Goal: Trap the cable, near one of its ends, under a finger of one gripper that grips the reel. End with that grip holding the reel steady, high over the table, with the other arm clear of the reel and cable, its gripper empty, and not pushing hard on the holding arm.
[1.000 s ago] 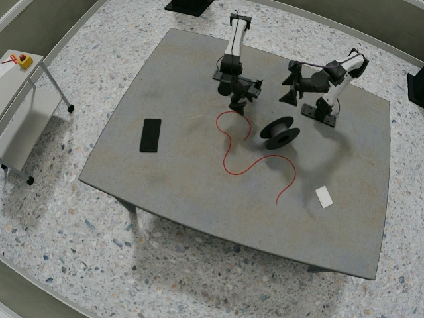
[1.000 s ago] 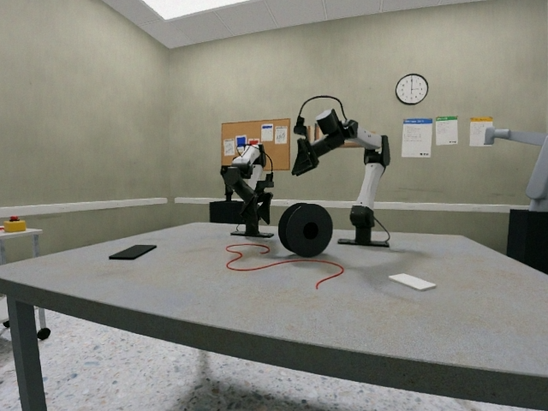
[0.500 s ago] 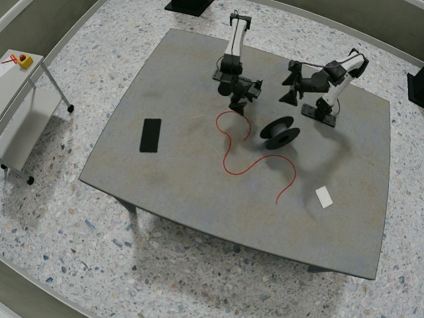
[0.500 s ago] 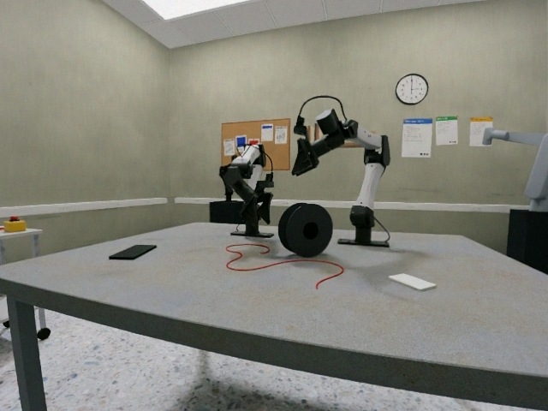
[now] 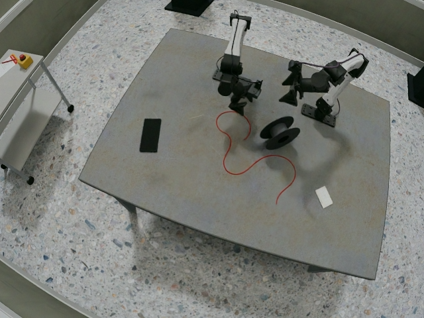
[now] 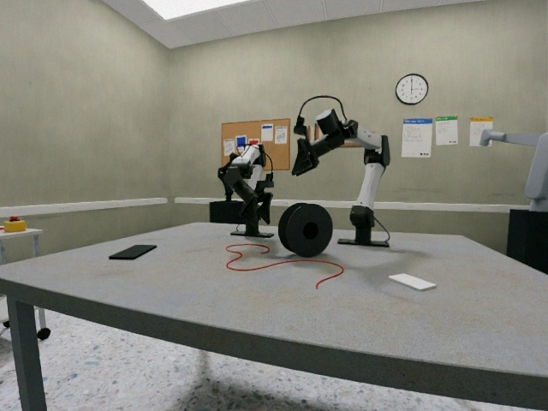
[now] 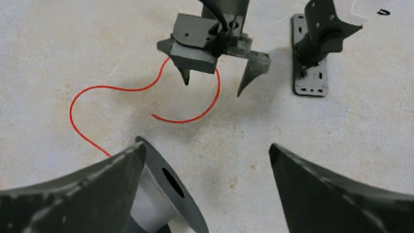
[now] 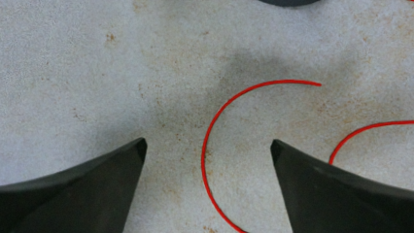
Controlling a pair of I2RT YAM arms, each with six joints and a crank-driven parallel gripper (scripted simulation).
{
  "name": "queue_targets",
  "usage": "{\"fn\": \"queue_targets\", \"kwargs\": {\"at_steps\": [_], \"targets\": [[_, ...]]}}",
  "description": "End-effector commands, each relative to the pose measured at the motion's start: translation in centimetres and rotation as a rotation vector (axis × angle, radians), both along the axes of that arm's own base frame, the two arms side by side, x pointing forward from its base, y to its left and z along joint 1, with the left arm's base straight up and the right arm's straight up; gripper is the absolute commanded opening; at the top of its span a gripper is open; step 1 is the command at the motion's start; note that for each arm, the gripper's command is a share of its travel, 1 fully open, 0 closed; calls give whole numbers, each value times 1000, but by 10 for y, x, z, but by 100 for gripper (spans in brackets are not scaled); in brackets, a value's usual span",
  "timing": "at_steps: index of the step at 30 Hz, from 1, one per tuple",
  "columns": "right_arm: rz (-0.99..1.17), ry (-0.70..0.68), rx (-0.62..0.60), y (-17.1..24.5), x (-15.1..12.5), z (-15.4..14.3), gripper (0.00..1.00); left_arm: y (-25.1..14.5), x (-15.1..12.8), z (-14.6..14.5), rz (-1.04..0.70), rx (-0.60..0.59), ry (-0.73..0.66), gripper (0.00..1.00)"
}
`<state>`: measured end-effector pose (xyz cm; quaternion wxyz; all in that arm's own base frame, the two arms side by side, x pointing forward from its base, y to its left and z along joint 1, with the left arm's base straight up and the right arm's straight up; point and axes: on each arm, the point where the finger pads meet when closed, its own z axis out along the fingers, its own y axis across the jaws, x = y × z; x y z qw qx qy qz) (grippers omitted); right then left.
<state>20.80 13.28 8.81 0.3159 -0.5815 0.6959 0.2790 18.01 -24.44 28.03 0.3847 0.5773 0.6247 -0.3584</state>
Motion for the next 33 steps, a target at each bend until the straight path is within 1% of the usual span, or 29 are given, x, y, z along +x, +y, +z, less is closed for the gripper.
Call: {"fn": "queue_targets", "kwargs": {"at_steps": [1, 2, 6, 8, 12, 14, 16, 19, 22, 26, 30, 31, 33], "targets": [[0, -18, 2, 1, 4, 0, 100, 0, -2, 7, 1, -16, -11, 100], [0, -18, 2, 1, 4, 0, 100, 0, -2, 7, 1, -16, -11, 100], [-41, 21, -34, -3, 6, 1, 51, 2, -7, 3, -23, -21, -7, 100], [-76, 77, -71, -6, 3, 0, 27, 5, -8, 0, -44, -29, -12, 100], [-156, 185, -161, -11, 0, -3, 26, 15, -11, -10, -77, -57, -19, 100], [-215, 254, -229, -14, -1, -3, 26, 24, -13, -18, -90, -82, -25, 100], [-215, 254, -229, -14, -1, -3, 26, 24, -13, -18, -90, -82, -25, 100], [-326, 356, -358, -17, 0, -1, 26, 40, -15, -34, -88, -132, -31, 100], [-421, 415, -474, -15, 5, 4, 26, 56, -16, -49, -58, -178, -32, 100], [-521, 444, -593, -8, 13, 10, 26, 71, -18, -66, -11, -229, -36, 100], [-588, 441, -681, -1, 19, 15, 26, 80, -16, -78, 30, -264, -45, 100], [-594, 435, -702, 1, 19, 16, 26, 82, -17, -80, 39, -270, -45, 100], [-594, 435, -702, 1, 19, 16, 26, 82, -17, -80, 39, -270, -45, 100]]}}
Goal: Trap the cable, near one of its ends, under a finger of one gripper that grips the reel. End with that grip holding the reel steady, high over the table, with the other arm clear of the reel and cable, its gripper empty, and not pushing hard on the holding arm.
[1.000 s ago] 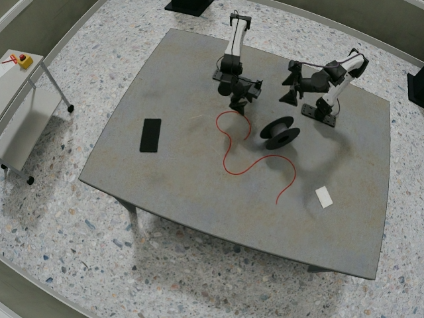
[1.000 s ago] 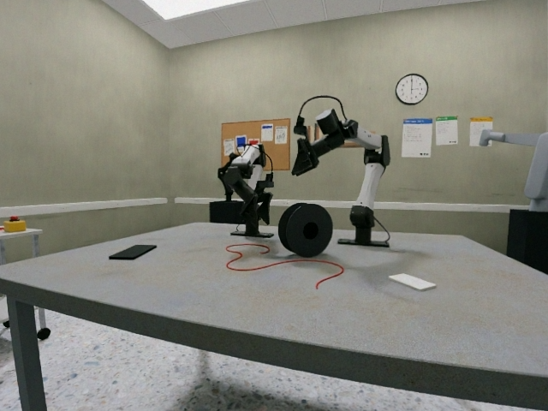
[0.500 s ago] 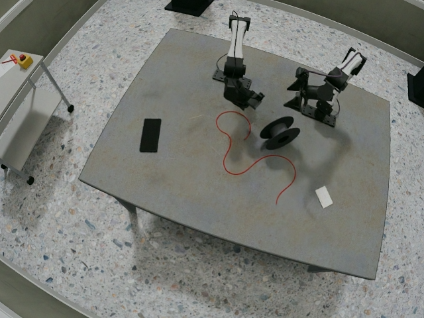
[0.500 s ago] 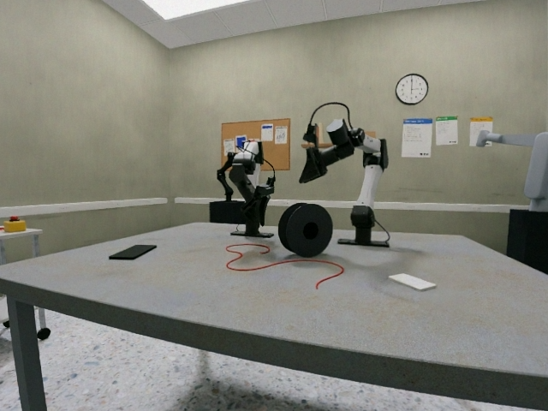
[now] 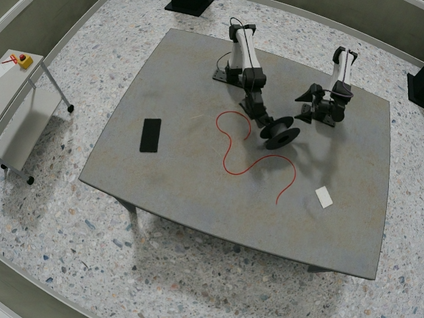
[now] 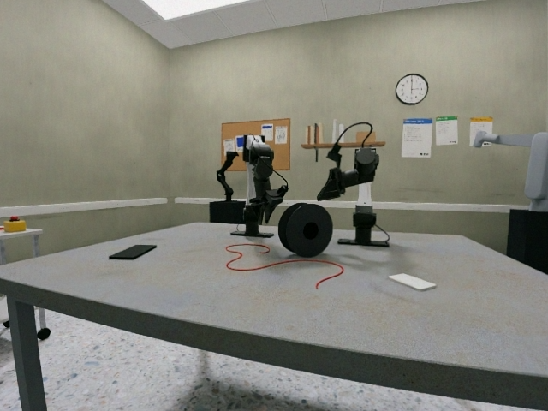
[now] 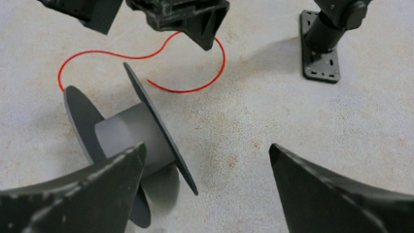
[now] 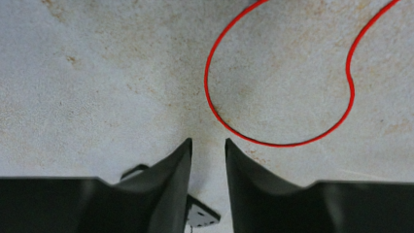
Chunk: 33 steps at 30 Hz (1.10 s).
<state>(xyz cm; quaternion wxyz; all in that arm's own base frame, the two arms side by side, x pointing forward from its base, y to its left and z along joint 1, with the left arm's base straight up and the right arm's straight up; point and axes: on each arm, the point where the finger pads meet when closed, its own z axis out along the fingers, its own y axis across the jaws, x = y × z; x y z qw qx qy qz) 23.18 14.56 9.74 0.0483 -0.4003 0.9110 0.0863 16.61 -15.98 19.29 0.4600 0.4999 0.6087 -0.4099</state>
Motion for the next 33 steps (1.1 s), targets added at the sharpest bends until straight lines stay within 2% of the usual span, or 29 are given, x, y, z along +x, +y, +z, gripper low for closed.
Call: {"fn": "queue_targets", "kwargs": {"at_steps": [1, 7, 13, 22, 28, 33], "targets": [[-89, 33, -129, -10, -5, 7, 26, -1, -2, 9, -39, -48, -72, 100], [-43, 24, -209, 4, -11, 9, 26, 5, -2, 1, -2, -44, -42, 100], [-22, 1, -180, 12, -10, 13, 26, 5, -1, 1, 21, 26, -26, 100], [-29, -1, -178, 6, -12, 2, 26, 2, -6, 4, 73, 152, 7, 100], [-25, 18, -192, 5, -13, -13, 26, -1, -13, 28, 196, 244, -1, 100], [-24, 20, -194, 5, -13, -19, 26, -4, -26, 54, 262, 228, -26, 100]]}}
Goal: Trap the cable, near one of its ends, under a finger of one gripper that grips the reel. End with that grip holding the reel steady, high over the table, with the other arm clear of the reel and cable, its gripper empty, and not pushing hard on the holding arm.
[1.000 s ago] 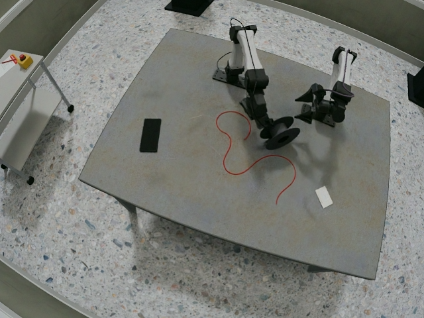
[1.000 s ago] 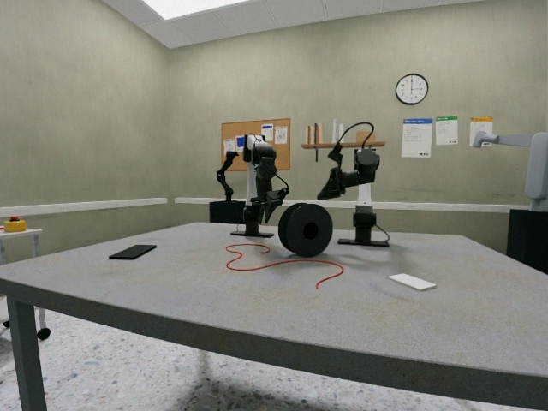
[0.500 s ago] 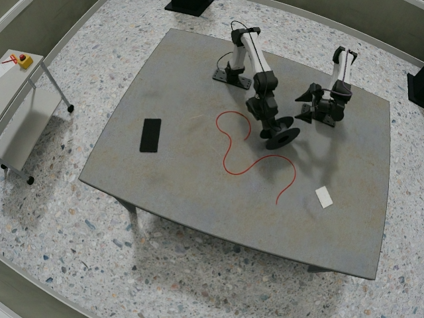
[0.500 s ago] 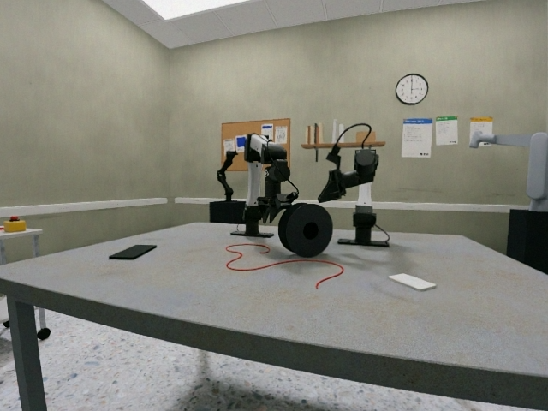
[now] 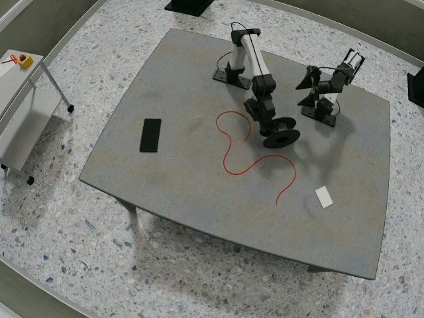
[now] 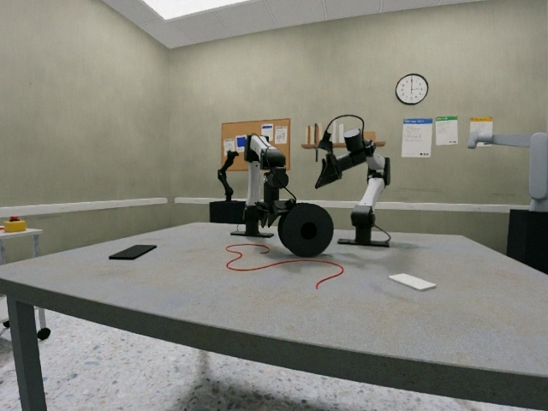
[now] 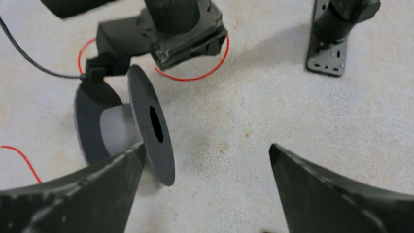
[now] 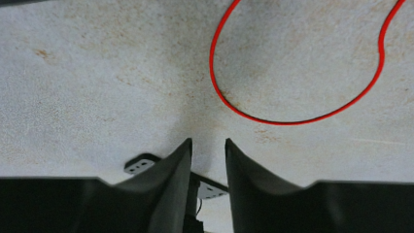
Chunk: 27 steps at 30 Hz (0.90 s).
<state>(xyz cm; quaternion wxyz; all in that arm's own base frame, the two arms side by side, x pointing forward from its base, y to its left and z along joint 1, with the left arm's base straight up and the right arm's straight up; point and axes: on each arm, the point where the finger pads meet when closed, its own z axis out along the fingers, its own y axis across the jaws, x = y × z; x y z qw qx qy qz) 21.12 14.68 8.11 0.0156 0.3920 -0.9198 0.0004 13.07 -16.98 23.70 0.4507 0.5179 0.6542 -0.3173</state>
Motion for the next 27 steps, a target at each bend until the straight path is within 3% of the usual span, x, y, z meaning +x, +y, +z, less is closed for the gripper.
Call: {"fn": "queue_targets", "kwargs": {"at_steps": [1, 13, 18, 27], "targets": [[-2, -30, 16, 4, 8, -3, 26, 6, 9, 10, 164, 47, 17, 100], [-2, -28, 14, 4, 7, -22, 26, 7, -34, 76, 179, -134, -57, 100], [-2, -27, 14, 4, 7, -28, 26, 9, -42, 79, 164, -156, -59, 100], [-2, -27, 14, 4, 7, -42, 26, 12, -47, 58, 177, -156, -40, 100]]}}
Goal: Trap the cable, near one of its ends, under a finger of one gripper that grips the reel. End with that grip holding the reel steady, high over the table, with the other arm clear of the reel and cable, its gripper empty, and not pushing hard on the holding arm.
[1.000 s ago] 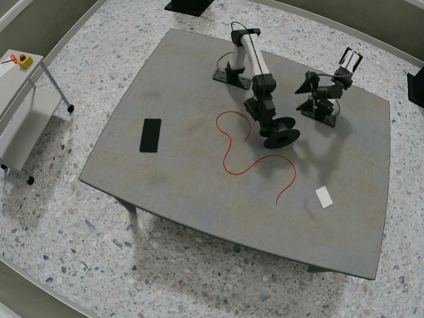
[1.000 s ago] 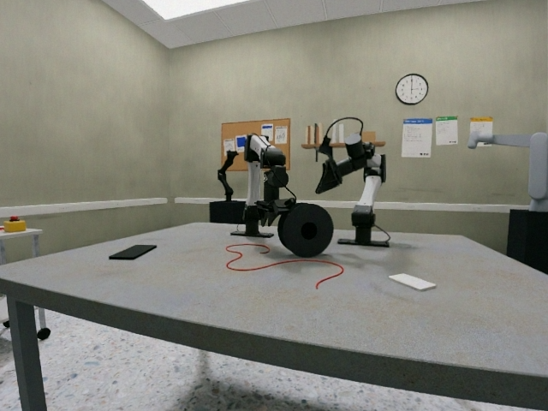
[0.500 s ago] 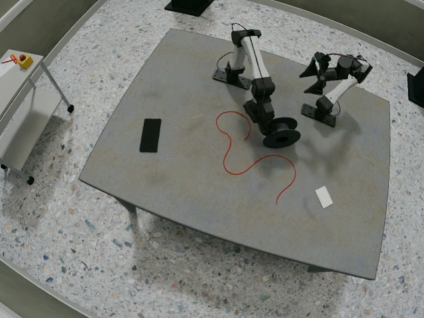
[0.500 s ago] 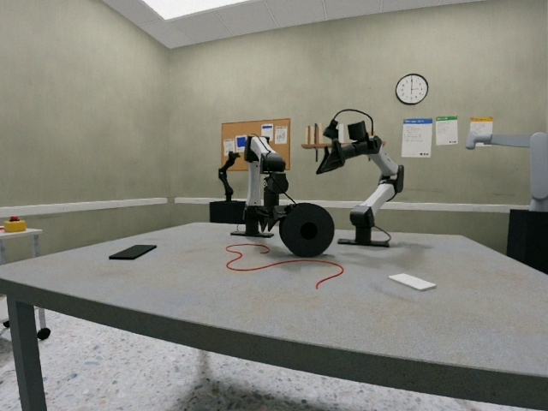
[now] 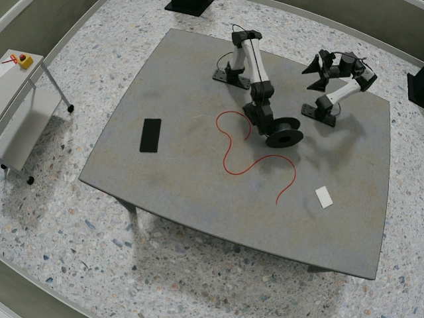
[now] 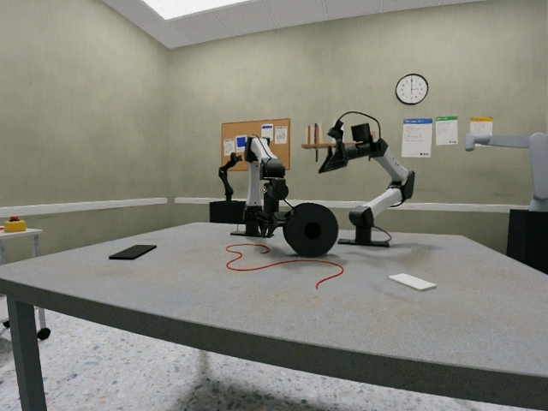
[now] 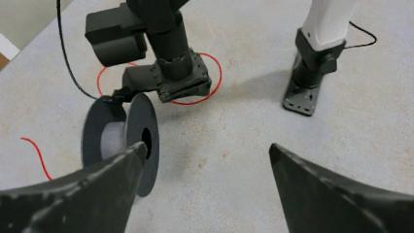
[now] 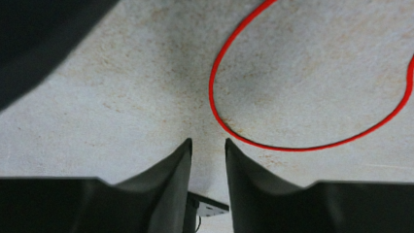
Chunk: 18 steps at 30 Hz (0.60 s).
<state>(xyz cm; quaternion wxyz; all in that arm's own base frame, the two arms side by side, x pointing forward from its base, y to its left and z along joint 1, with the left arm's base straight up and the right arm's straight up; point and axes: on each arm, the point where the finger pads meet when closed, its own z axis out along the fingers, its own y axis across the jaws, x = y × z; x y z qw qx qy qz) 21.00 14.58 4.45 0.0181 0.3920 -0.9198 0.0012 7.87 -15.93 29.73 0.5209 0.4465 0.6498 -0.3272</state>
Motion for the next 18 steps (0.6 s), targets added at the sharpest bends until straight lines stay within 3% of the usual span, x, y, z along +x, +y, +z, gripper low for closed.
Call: {"fn": "queue_targets", "kwargs": {"at_steps": [1, 18], "targets": [[-2, -32, 18, 5, 9, -6, 26, 1, 5, -3, 53, -5, 4, 100], [-2, -32, 18, 4, 8, -29, 26, 4, 4, -24, 60, -9, 6, 100]]}}
